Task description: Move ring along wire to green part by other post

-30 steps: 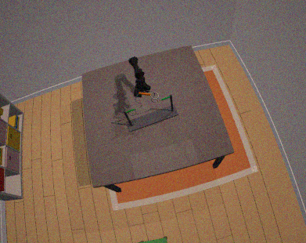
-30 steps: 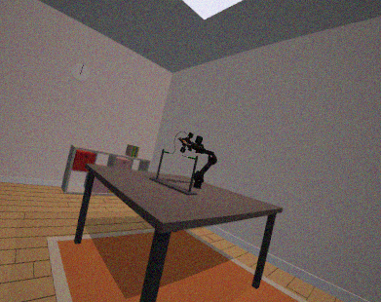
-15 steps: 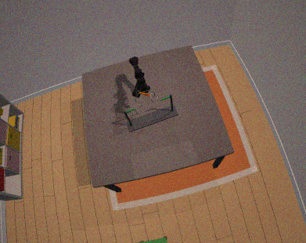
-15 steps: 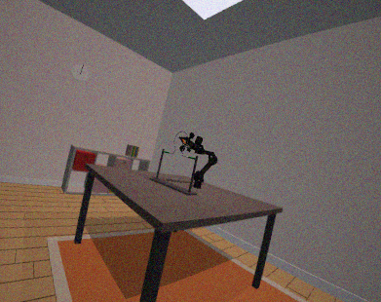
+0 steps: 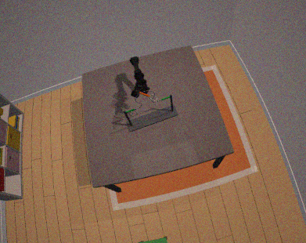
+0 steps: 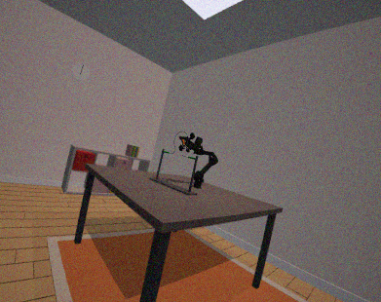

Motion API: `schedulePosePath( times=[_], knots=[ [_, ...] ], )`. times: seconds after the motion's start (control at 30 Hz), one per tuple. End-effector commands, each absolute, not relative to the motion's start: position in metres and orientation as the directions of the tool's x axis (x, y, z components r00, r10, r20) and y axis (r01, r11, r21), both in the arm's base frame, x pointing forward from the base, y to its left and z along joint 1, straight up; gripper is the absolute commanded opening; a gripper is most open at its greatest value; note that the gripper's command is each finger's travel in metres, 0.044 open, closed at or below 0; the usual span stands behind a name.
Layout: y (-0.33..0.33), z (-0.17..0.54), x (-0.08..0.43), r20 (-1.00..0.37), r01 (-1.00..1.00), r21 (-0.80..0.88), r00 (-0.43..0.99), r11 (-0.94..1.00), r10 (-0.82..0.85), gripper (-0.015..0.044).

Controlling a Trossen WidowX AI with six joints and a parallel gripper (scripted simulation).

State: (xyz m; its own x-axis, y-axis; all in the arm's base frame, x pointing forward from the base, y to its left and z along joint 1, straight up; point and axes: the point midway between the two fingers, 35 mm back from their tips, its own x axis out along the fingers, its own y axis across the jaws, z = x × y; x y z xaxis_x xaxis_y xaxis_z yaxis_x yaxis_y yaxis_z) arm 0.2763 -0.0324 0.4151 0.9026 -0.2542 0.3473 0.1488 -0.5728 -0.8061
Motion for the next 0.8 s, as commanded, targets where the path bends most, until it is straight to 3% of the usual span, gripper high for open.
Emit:
schedulePosePath(
  times=[0.0, 0.43, 0.77],
  knots=[
    [-0.034, 0.415, 0.275, 0.361, 0.155, -0.790, 0.900, -0.593, -0.246, -0.0150],
    [-0.047, 0.397, 0.276, 0.333, 0.148, -0.836, 0.902, -0.528, -0.274, -0.0150],
    [-0.057, 0.368, 0.268, 0.292, 0.131, -0.913, 0.871, -0.385, -0.395, -0.0150]
  ],
)
